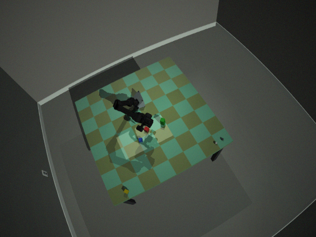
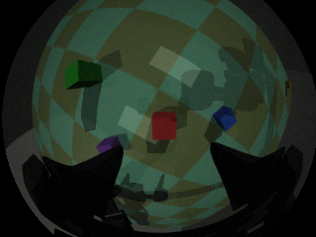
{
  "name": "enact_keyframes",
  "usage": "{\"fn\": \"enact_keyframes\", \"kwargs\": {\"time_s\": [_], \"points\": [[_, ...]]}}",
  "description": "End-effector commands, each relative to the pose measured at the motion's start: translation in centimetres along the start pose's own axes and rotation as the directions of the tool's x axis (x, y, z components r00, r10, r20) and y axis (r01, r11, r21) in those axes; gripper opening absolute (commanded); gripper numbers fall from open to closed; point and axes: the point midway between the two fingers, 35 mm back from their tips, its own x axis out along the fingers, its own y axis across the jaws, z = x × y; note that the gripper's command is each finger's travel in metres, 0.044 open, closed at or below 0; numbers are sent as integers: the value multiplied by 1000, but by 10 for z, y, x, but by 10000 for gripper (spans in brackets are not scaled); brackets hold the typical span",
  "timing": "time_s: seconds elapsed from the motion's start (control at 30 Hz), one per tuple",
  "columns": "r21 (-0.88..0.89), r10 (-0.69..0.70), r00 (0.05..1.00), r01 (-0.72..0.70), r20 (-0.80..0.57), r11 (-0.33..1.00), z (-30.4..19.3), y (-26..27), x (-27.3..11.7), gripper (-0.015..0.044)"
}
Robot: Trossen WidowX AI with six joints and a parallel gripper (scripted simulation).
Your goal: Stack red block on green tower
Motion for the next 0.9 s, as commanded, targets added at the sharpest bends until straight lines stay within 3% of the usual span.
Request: {"fn": "enact_keyframes", "kwargs": {"time_s": [0.0, 0.4, 0.87], "points": [[-2, -10, 1000, 10, -15, 1000, -4, 4, 1, 440], [-1, -12, 1000, 12, -15, 1000, -5, 2, 53, 440], [-1, -13, 1000, 13, -15, 1000, -6, 1, 68, 440]]}}
